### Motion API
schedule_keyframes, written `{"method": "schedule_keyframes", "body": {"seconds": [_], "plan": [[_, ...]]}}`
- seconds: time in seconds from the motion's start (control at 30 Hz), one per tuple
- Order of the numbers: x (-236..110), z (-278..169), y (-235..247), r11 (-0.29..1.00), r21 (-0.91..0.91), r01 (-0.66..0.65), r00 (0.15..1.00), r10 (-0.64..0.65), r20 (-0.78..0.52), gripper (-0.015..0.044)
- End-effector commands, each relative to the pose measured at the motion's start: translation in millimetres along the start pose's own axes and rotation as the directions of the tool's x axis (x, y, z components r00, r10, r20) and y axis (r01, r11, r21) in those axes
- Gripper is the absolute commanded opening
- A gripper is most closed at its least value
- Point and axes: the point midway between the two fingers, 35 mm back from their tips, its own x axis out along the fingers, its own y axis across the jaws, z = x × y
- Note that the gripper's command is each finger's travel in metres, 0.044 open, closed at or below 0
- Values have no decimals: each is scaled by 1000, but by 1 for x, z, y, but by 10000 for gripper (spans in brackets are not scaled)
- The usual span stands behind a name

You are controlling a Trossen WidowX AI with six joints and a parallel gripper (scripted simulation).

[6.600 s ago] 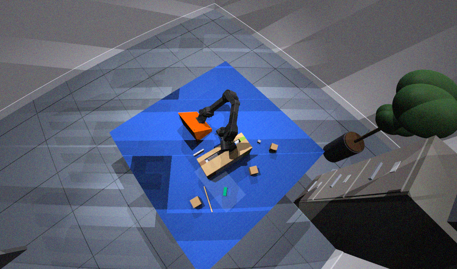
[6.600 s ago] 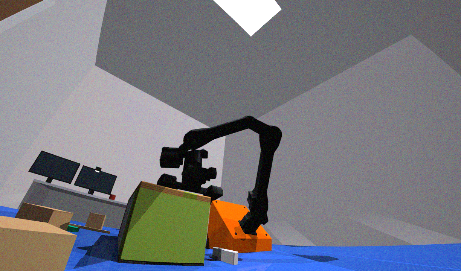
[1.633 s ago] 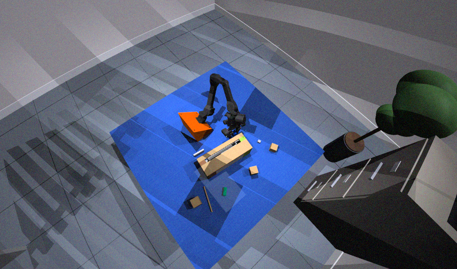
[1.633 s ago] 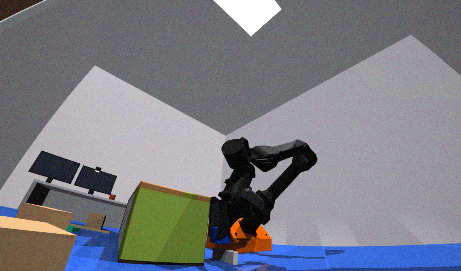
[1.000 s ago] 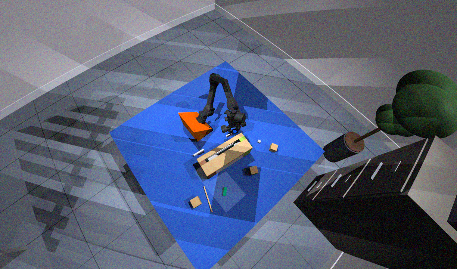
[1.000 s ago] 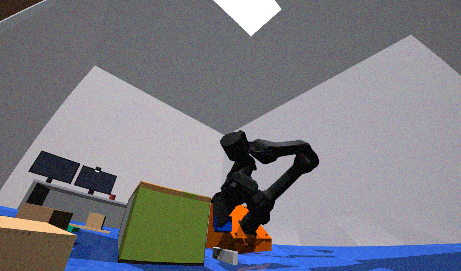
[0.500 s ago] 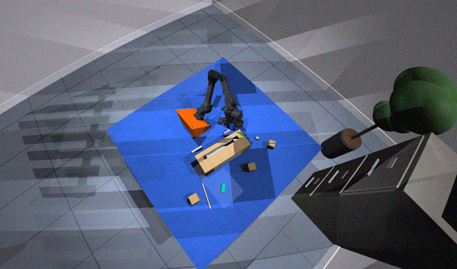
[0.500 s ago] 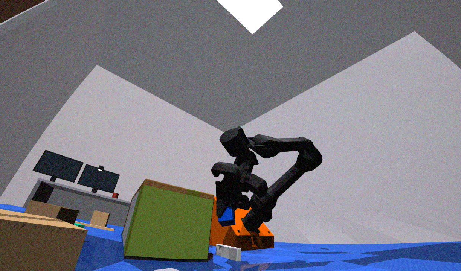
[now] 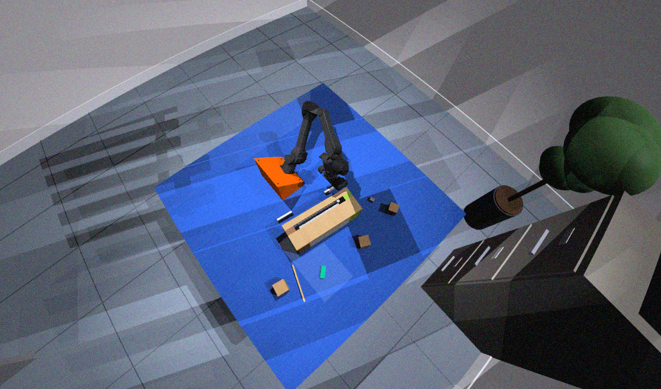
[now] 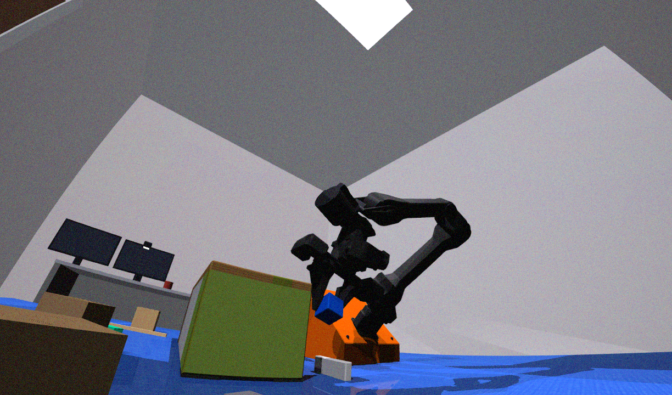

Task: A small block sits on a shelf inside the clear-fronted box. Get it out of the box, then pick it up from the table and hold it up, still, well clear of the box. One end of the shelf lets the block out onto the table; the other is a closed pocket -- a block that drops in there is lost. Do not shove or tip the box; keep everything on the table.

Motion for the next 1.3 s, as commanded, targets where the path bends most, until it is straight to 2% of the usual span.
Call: {"method": "schedule_keyframes", "body": {"seconds": [0.0, 0.33, 0.7, 1.0, 1.27], "plan": [[-3, 0, -3, 985, 174, -7, 1000, 5, 12, 0], [-10, -3, -2, 830, 558, -31, 999, 17, 30, 0], [-18, -5, -2, 495, 867, -59, 998, 26, 54, 0], [-25, -7, -2, 140, 987, -79, 997, 29, 76, 0], [-31, -7, -2, -194, 977, -90, 995, 28, 98, 0]]}}
